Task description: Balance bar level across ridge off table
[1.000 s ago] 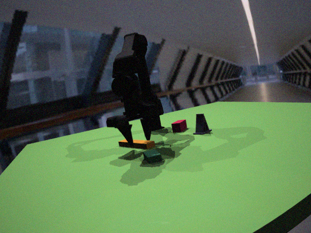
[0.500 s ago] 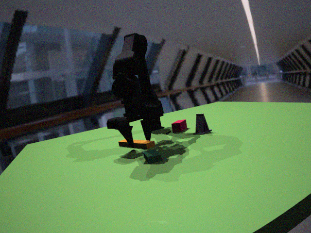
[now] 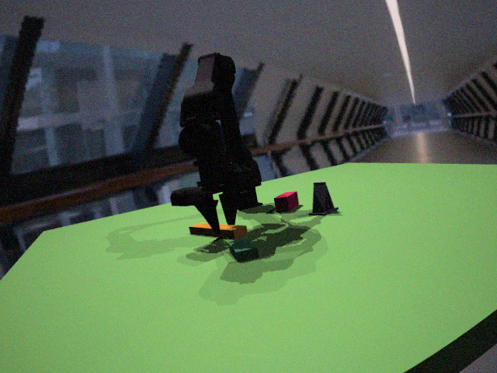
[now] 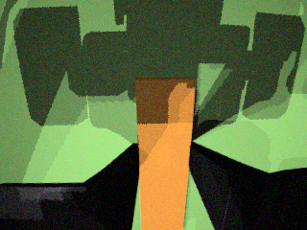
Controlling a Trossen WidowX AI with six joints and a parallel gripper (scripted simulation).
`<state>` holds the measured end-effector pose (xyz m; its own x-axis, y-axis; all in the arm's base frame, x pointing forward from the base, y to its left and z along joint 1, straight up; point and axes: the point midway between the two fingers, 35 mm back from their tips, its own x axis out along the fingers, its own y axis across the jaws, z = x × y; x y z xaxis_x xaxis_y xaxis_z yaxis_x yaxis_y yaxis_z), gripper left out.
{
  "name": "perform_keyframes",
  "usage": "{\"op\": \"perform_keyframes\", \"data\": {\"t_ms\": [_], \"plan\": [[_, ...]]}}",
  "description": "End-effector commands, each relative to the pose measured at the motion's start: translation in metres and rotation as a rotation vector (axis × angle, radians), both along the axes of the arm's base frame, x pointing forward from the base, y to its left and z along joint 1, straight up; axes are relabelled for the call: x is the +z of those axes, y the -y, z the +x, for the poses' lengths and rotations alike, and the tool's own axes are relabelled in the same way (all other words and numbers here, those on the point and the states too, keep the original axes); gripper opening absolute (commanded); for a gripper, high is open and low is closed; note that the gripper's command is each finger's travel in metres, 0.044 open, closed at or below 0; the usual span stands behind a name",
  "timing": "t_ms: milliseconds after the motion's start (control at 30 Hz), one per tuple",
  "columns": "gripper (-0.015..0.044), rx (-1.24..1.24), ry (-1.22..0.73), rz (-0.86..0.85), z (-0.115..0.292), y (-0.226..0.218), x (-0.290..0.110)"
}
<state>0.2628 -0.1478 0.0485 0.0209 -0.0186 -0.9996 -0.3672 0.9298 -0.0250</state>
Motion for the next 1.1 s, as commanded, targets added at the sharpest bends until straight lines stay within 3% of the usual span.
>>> {"op": "perform_keyframes", "data": {"t_ms": [0,67,1067], "plan": [[0.0045,0.0,0.0,0.0,0.0,0.0,0.002],[0.0,0.0,0.001,0.0,0.001,0.001,0.006],[0.0,0.004,0.003,0.003,0.003,0.001,0.082]]}}
